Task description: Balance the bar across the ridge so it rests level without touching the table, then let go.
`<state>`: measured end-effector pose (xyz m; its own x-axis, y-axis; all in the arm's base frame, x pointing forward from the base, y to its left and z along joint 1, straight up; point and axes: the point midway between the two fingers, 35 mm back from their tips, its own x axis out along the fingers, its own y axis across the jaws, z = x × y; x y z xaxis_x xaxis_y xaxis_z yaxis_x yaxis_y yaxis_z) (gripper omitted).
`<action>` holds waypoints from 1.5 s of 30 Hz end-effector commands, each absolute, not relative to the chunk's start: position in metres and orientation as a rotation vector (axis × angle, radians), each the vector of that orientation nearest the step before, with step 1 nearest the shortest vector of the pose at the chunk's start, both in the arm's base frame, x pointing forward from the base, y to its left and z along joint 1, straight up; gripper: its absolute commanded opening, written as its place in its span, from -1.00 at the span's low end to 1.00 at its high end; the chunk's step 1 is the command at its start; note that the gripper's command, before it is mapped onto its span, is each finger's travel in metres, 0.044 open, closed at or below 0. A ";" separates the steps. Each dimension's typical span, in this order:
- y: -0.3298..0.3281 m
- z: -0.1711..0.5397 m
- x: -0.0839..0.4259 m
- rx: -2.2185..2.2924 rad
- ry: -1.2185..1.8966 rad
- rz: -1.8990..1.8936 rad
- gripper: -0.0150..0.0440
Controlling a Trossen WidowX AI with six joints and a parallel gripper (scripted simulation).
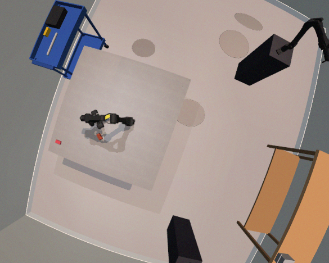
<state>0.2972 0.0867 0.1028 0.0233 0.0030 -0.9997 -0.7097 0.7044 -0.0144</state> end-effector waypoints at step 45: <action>0.087 0.099 0.297 -0.615 1.457 0.611 -0.49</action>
<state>0.2971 0.0866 0.0995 0.0233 0.0030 -0.9997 -0.7095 0.7045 -0.0145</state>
